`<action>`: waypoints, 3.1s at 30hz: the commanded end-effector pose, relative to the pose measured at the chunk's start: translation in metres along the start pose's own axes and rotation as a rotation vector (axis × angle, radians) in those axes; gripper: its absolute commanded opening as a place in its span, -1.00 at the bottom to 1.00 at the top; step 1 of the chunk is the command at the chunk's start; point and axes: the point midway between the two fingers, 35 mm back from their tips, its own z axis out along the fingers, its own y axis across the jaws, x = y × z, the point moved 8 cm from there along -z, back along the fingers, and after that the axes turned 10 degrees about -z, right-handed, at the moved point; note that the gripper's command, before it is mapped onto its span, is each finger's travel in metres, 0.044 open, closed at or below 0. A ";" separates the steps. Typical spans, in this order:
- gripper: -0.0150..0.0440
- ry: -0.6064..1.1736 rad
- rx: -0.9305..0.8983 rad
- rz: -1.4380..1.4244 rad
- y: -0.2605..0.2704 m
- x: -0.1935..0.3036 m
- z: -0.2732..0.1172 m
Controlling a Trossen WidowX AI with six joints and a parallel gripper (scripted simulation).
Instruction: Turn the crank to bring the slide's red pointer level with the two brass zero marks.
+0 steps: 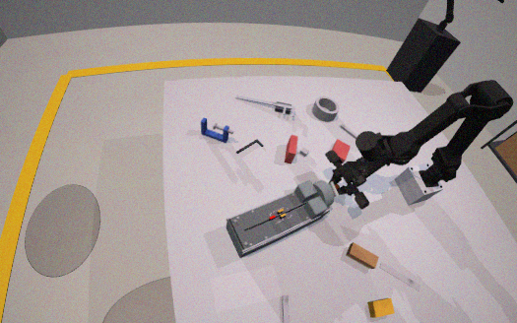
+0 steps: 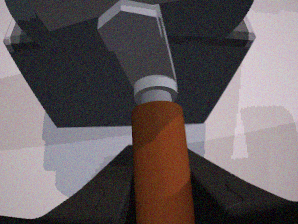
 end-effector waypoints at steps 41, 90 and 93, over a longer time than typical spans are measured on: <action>-0.49 0.003 -0.024 -0.003 0.010 -0.001 0.001; -0.49 0.003 -0.025 -0.002 0.019 -0.007 -0.002; -0.49 0.003 -0.025 -0.002 0.021 -0.008 -0.003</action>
